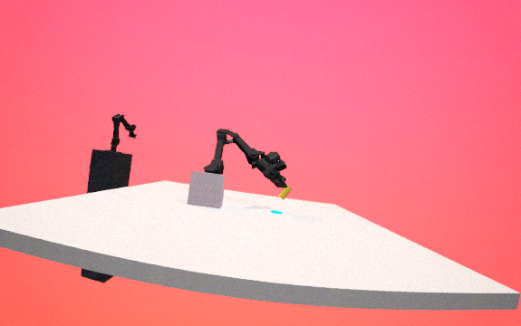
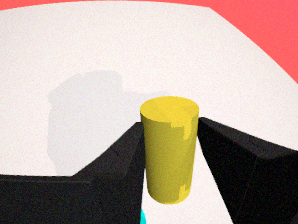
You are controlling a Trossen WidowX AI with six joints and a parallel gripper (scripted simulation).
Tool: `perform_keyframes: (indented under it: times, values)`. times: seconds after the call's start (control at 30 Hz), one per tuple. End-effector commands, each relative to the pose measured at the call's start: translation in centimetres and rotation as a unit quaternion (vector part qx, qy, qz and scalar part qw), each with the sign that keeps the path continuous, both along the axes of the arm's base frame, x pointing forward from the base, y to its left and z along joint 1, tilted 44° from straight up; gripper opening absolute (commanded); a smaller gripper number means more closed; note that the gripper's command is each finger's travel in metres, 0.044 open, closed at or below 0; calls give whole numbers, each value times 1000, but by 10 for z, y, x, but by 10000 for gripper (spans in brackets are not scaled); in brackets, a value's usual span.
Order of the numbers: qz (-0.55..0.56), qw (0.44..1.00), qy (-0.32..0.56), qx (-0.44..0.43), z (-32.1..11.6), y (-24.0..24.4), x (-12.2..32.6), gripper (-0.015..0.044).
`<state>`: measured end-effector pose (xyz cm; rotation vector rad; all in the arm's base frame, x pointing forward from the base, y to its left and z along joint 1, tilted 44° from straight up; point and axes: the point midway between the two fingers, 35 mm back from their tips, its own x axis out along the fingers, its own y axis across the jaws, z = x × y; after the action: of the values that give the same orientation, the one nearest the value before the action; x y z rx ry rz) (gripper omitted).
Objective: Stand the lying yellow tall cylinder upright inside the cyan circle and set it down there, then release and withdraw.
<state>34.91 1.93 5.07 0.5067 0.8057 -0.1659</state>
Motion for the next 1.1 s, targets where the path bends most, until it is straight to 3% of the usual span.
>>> perform_keyframes:
  times: [0.0,1.07]
  values:
    - [-11,1000,-14,0,2,0,-3,105]
    - [-69,990,-119,21,19,0,-16,105]
